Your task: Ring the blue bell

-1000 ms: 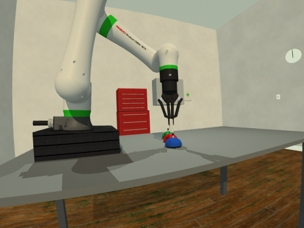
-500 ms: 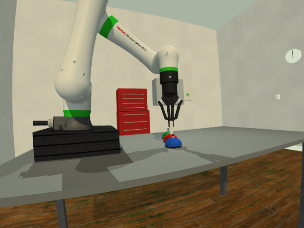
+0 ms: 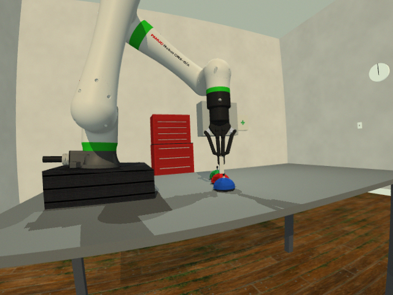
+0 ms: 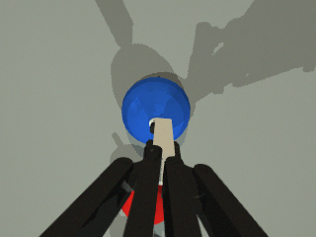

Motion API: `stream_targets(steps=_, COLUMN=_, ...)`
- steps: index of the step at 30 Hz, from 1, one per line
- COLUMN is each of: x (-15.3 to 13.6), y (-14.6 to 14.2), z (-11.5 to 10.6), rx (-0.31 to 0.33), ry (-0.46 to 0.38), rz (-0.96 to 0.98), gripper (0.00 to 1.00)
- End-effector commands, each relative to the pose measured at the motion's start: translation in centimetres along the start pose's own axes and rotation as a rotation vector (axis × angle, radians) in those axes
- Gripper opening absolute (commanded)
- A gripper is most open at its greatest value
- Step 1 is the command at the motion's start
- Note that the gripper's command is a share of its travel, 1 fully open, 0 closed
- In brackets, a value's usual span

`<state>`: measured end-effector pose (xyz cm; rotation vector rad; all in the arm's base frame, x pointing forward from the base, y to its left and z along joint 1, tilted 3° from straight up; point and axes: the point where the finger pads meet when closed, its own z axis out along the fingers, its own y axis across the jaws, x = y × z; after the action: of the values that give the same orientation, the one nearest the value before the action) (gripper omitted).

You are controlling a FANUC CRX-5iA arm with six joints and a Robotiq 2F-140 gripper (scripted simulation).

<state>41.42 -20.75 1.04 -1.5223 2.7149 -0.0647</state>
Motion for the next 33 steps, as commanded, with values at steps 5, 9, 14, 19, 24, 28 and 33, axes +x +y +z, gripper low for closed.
stream_targets(steps=5, x=0.00, y=-0.02, z=-0.01, rx=0.000, ry=0.000, rz=0.000, gripper=0.00)
stream_targets(steps=9, x=0.00, y=-0.02, z=-0.01, rx=0.000, ry=0.000, rz=0.000, gripper=0.00)
stream_targets(steps=14, x=0.00, y=-0.02, z=-0.01, rx=0.000, ry=0.000, rz=0.000, gripper=0.00)
stream_targets(steps=19, x=0.00, y=-0.02, z=-0.01, rx=0.000, ry=0.000, rz=0.000, gripper=0.00)
stream_targets(steps=24, x=0.00, y=-0.02, z=0.25, rx=0.000, ry=0.000, rz=0.000, gripper=0.00)
stream_targets(steps=28, x=0.00, y=-0.02, z=0.33, rx=0.000, ry=0.000, rz=0.000, gripper=0.00)
stream_targets(steps=33, x=0.00, y=-0.02, z=0.33, rx=0.000, ry=0.000, rz=0.000, gripper=0.00)
